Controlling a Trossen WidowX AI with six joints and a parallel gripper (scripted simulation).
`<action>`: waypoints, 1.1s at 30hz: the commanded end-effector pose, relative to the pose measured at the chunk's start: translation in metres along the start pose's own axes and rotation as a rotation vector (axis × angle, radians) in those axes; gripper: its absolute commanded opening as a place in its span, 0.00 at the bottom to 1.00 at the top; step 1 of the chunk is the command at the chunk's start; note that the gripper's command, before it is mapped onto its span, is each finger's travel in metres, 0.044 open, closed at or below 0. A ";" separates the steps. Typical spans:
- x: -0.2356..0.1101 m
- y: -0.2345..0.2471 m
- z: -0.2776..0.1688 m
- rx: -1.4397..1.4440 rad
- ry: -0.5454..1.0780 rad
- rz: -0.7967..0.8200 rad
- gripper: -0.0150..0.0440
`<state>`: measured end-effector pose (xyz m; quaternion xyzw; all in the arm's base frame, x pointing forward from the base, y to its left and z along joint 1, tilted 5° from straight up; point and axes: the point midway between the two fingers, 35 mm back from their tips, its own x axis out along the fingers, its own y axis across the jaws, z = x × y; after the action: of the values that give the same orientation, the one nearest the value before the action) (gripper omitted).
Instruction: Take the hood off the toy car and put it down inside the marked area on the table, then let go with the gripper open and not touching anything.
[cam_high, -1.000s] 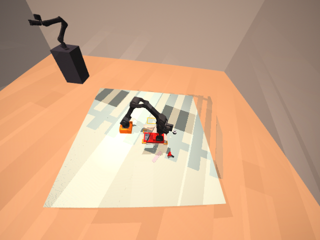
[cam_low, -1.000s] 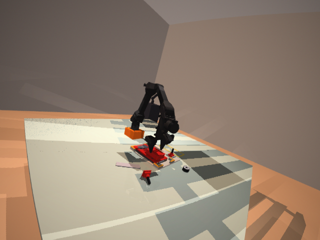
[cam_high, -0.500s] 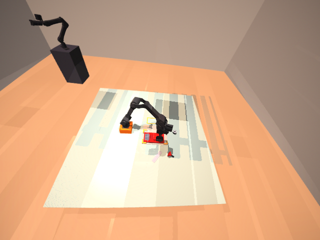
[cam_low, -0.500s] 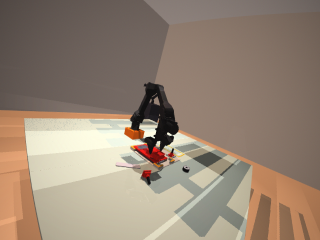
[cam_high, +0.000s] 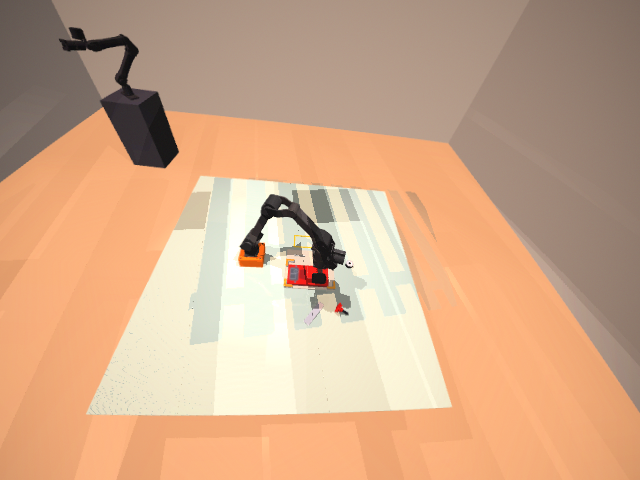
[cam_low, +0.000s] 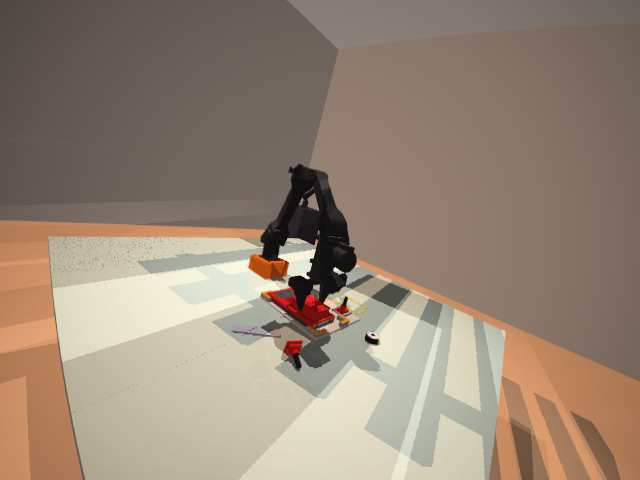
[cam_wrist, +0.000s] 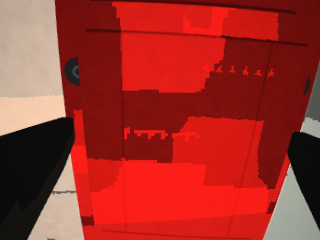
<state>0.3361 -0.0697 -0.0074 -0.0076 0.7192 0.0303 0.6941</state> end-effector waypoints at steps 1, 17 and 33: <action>0.000 0.000 0.000 0.000 0.000 0.000 0.91; -0.002 0.000 0.000 0.000 0.000 0.000 0.50; -0.012 0.000 0.000 0.000 0.000 0.000 0.25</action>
<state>0.3359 -0.0698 0.0003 -0.0070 0.7213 0.0305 0.6919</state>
